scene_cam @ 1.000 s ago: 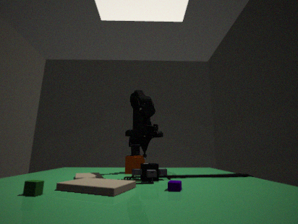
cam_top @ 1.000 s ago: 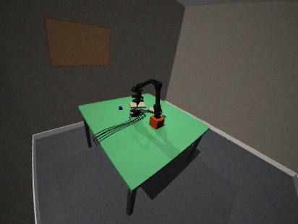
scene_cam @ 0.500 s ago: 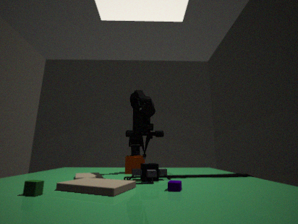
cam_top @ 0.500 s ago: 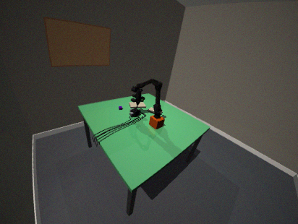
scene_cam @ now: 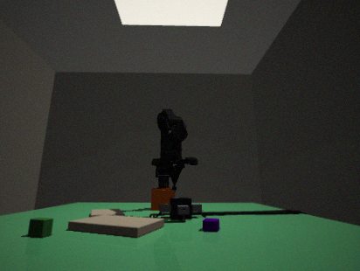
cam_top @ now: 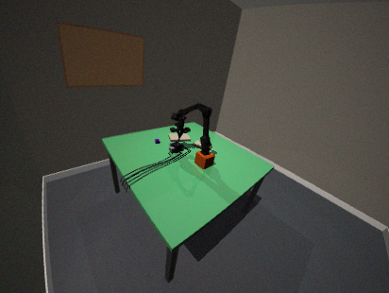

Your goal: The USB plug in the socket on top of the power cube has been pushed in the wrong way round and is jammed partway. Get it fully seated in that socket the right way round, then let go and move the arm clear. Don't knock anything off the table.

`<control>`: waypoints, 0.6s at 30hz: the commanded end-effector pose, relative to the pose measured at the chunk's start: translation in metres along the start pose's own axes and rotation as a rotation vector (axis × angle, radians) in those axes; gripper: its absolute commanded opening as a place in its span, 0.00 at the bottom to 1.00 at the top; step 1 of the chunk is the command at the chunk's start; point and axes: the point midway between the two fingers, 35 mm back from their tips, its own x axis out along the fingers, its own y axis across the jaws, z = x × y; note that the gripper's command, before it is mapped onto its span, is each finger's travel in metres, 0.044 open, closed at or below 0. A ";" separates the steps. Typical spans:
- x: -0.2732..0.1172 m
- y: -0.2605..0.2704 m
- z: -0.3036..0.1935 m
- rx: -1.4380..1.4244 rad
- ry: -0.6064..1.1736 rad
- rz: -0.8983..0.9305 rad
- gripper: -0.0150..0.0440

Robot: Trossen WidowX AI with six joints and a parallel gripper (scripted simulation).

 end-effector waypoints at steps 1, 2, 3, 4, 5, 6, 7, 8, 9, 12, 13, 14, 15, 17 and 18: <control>0.000 0.000 0.000 0.109 0.001 -0.001 0.25; 0.000 0.000 0.000 0.135 0.001 -0.001 0.25; 0.000 0.000 0.000 0.161 0.001 -0.001 0.25; 0.000 0.000 0.000 0.188 0.001 -0.001 0.25; 0.000 0.000 0.000 0.214 0.001 -0.001 0.25; 0.000 0.000 0.000 0.240 0.001 -0.001 0.25; 0.000 0.000 0.000 0.266 0.001 -0.001 0.25; 0.000 0.000 0.000 0.292 0.001 -0.001 0.25; 0.000 0.000 0.000 0.318 0.001 -0.001 0.25; 0.000 0.000 0.000 0.397 0.001 -0.001 0.25; 0.000 0.000 0.000 0.423 0.001 -0.001 0.25; 0.000 0.000 0.000 0.449 0.001 -0.001 0.25; 0.000 0.000 0.000 0.476 0.001 -0.001 0.25; 0.000 0.000 0.000 0.528 0.001 -0.001 0.25; 0.000 0.000 0.000 0.554 0.001 -0.001 0.25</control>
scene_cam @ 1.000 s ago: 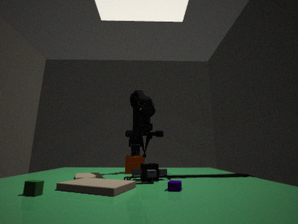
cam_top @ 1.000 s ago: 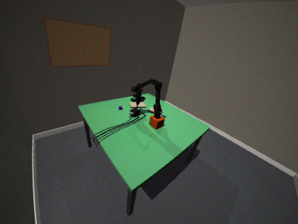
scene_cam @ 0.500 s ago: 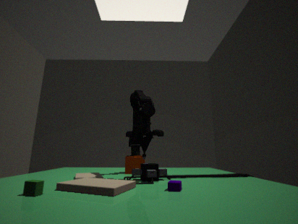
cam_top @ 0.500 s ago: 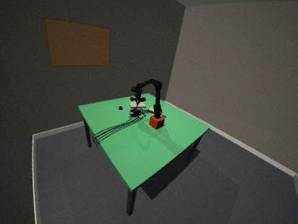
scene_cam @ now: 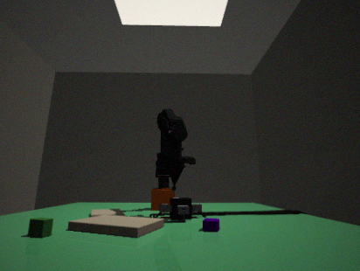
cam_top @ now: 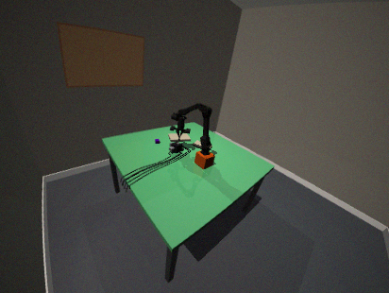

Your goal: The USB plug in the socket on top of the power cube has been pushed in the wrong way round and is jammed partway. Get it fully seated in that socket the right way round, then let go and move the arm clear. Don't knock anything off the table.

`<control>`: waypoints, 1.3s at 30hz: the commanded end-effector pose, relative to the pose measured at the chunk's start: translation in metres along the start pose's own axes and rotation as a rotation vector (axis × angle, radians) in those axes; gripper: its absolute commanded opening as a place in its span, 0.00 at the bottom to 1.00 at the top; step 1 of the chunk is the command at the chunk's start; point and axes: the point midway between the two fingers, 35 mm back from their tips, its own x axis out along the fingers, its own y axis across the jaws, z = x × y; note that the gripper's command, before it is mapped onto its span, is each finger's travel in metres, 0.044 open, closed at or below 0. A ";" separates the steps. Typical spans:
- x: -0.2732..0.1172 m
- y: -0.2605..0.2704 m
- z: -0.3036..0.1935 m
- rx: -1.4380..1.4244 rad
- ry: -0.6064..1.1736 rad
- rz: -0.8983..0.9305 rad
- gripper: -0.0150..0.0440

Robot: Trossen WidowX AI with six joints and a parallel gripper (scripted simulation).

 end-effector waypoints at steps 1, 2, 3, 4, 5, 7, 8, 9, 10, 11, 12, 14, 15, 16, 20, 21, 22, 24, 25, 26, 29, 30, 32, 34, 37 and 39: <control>0.000 0.000 0.000 0.109 0.001 -0.002 0.25; 0.000 0.000 0.000 0.135 0.001 -0.002 0.25; 0.000 0.000 0.000 0.161 0.000 -0.002 0.25; 0.000 0.000 0.000 0.187 0.000 -0.002 0.25; 0.000 0.000 0.000 0.213 0.000 -0.002 0.25; 0.000 0.000 0.000 0.266 0.000 -0.002 0.25; 0.000 0.000 0.000 0.292 0.000 -0.002 0.25; 0.000 0.000 0.000 0.318 0.000 -0.002 0.25; 0.000 0.000 0.000 0.344 0.000 -0.002 0.25; 0.000 0.000 0.000 0.371 0.000 -0.002 0.25; 0.000 0.000 0.000 0.397 0.000 -0.002 0.25; 0.000 0.000 0.000 0.449 0.000 -0.002 0.25; 0.000 0.000 0.000 0.475 0.000 -0.002 0.25; 0.000 0.000 0.000 0.501 0.000 -0.002 0.25; 0.000 0.000 0.000 0.602 0.000 -0.002 0.25; 0.000 0.000 0.000 0.615 0.000 -0.002 0.25; 0.000 0.000 0.000 0.619 0.000 -0.002 0.25; 0.000 0.000 0.000 0.619 0.000 -0.002 0.25; 0.000 0.000 0.000 0.619 0.000 -0.002 0.25; 0.000 0.000 0.000 0.619 0.000 -0.002 0.25; 0.000 0.000 0.000 0.619 0.000 -0.002 0.25; 0.000 0.000 0.000 0.619 0.000 -0.002 0.25; 0.000 0.000 0.000 0.619 0.000 -0.002 0.25; 0.000 0.000 0.000 0.618 0.000 -0.001 0.25; 0.000 0.000 0.000 0.612 0.002 0.001 0.25; 0.001 0.000 0.000 0.612 0.003 0.001 0.25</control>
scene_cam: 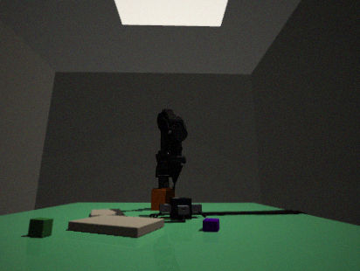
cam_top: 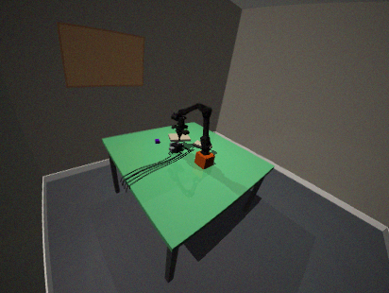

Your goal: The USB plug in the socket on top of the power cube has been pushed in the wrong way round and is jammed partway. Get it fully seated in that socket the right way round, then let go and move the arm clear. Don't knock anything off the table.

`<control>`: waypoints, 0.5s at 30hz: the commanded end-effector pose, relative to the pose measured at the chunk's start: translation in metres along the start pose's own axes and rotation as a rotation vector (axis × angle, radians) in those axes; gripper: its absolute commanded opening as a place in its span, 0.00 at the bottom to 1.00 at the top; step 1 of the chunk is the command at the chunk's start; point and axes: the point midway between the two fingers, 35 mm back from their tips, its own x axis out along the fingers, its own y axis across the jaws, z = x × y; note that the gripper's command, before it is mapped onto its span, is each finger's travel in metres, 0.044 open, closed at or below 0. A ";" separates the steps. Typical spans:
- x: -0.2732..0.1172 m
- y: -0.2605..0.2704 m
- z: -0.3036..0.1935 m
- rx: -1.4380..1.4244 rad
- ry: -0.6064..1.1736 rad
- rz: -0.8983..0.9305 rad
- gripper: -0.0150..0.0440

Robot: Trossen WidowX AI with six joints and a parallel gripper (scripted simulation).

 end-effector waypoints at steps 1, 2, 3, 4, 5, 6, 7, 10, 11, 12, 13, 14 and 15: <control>0.001 0.000 0.000 0.000 0.004 0.000 0.25; 0.001 0.000 0.000 0.000 0.005 0.000 0.25; 0.001 0.000 0.000 0.001 0.006 0.000 0.25; 0.001 0.000 0.000 0.001 0.006 0.000 0.25; 0.001 0.000 -0.001 0.001 0.007 0.000 0.25; 0.001 0.000 -0.001 0.001 0.008 0.000 0.25; 0.001 0.000 -0.001 0.001 0.009 0.000 0.25; 0.002 0.000 -0.001 0.002 0.011 0.000 0.25; 0.002 0.000 -0.001 0.002 0.012 0.000 0.25; 0.002 0.000 -0.001 0.002 0.012 0.000 0.25; 0.002 0.000 -0.001 0.002 0.013 0.000 0.25; 0.002 0.000 -0.001 0.002 0.014 0.000 0.25; 0.002 0.000 -0.001 0.002 0.014 0.000 0.25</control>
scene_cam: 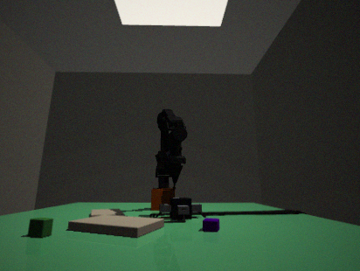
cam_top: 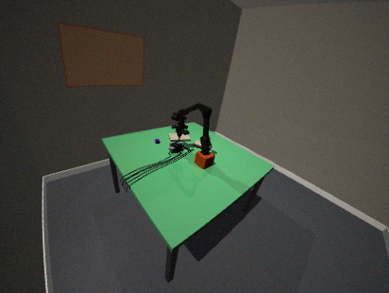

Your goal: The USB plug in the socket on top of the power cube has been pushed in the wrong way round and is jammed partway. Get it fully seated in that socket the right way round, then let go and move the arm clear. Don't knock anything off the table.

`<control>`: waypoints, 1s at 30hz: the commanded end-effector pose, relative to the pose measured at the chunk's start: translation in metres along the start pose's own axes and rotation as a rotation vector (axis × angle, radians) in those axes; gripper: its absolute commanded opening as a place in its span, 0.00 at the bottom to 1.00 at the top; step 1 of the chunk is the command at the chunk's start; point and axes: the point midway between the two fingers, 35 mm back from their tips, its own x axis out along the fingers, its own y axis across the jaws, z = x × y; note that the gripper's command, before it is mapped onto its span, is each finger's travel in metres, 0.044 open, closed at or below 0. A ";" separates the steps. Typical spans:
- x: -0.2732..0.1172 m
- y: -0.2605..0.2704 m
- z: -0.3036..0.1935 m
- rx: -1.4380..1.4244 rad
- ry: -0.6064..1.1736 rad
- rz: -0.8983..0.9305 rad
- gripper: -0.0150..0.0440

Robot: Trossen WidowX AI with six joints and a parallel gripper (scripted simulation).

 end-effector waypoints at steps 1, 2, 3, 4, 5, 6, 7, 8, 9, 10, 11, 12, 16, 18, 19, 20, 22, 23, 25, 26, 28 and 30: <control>0.001 0.000 -0.001 0.000 0.007 -0.001 0.25; 0.001 0.000 -0.001 0.000 0.008 -0.001 0.25; 0.001 0.000 -0.001 0.000 0.008 -0.001 0.25; 0.002 0.000 -0.001 0.000 0.009 -0.001 0.25; 0.002 0.000 -0.001 0.000 0.010 -0.001 0.25; 0.002 0.000 -0.001 0.000 0.011 -0.001 0.25; 0.002 0.000 -0.001 0.000 0.011 -0.001 0.25; 0.002 0.000 -0.001 0.001 0.012 -0.001 0.25; 0.002 0.000 -0.001 0.001 0.013 -0.001 0.25; 0.002 0.000 -0.001 0.001 0.014 -0.001 0.25; 0.002 0.000 -0.001 0.001 0.014 -0.001 0.25; 0.003 0.000 -0.001 0.001 0.015 -0.001 0.25; 0.003 0.000 -0.001 0.002 0.018 -0.001 0.25; 0.003 0.000 -0.002 0.002 0.019 -0.001 0.25; 0.003 0.000 -0.002 0.002 0.020 -0.001 0.25; 0.003 0.000 -0.002 0.002 0.021 -0.001 0.25; 0.004 0.000 -0.002 0.003 0.022 -0.001 0.25; 0.004 0.000 -0.002 0.003 0.023 -0.001 0.25; 0.004 0.000 -0.002 0.003 0.024 -0.001 0.25; 0.004 0.000 -0.002 0.003 0.025 -0.001 0.25; 0.004 0.000 -0.002 0.003 0.026 -0.001 0.25; 0.005 0.000 -0.002 0.004 0.028 -0.001 0.25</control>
